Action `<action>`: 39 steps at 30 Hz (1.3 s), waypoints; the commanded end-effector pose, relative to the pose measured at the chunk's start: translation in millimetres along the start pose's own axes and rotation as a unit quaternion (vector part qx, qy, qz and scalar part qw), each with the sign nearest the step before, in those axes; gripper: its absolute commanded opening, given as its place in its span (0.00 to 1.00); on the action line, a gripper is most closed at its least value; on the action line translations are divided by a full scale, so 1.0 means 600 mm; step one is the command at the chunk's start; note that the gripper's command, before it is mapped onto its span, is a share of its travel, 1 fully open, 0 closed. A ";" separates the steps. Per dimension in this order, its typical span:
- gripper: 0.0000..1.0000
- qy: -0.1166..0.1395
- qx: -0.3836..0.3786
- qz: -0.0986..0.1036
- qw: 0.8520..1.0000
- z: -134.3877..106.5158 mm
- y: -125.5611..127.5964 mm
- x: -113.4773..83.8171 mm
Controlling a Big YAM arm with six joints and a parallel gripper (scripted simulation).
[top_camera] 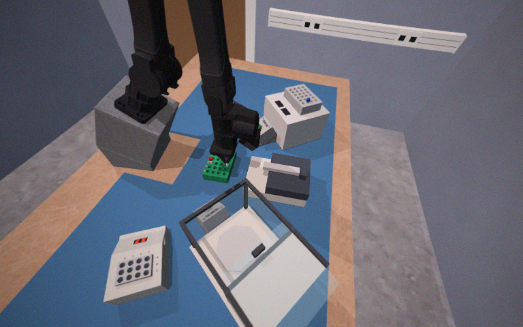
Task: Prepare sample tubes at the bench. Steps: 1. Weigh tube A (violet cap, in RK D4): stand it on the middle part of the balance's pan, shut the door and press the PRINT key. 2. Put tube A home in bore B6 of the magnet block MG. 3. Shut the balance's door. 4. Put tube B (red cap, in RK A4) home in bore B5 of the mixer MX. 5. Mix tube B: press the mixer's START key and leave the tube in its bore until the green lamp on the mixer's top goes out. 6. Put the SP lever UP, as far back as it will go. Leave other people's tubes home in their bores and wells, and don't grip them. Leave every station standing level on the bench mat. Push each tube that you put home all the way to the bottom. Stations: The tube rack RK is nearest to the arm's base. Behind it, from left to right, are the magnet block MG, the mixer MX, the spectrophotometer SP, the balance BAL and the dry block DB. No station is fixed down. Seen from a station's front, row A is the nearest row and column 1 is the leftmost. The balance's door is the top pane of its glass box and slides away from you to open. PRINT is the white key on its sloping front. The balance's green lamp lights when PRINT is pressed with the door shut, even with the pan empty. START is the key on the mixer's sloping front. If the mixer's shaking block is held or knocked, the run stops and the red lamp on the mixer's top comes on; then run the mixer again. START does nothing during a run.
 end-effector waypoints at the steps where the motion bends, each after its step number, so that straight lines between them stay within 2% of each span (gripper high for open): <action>1: 0.09 -0.005 -0.003 -0.003 1.000 0.006 -0.007 -0.007; 39: 0.09 0.002 -0.003 -0.002 1.000 -0.007 -0.006 -0.031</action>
Point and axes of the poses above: the point where the finger pads meet when closed, its own x axis out along the fingers, its own y axis across the jaws, z = x × y, the point moved 5 cm from there along -x, back along the fingers, and after that the axes turned 4 degrees about x, right-handed, at the moved point
